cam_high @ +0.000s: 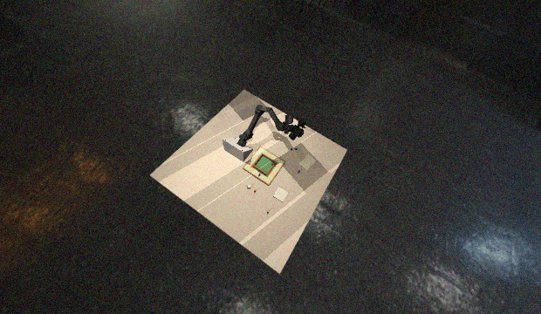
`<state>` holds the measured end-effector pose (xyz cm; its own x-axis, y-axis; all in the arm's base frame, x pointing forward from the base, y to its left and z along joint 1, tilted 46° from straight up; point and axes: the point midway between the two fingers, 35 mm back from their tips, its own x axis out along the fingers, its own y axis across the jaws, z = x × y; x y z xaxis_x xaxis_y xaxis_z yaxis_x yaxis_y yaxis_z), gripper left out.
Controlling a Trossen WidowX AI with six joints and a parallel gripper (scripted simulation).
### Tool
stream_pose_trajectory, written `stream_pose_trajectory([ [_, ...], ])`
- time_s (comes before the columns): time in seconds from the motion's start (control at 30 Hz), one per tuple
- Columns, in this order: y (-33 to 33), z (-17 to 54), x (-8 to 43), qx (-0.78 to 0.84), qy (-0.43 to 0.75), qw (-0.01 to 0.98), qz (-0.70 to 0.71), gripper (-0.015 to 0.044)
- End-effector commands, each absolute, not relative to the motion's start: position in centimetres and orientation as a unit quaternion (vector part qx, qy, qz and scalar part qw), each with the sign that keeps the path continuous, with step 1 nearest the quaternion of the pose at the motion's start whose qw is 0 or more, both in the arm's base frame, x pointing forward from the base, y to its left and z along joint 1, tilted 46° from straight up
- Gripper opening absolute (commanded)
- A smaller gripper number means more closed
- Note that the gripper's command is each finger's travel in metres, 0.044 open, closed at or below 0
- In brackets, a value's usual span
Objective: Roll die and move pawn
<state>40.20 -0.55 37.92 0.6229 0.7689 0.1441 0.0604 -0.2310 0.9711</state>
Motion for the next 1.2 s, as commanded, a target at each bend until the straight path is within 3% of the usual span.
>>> stream_pose_trajectory([
  [0.0,-5.5,33.8,44.3,0.690,0.223,0.634,0.269,0.0275],
  [0.6,-19.0,16.5,48.8,0.508,0.223,0.828,0.083,0.0275],
  [1.17,-26.2,-2.0,42.6,0.259,0.413,0.871,0.063,0.0275],
])
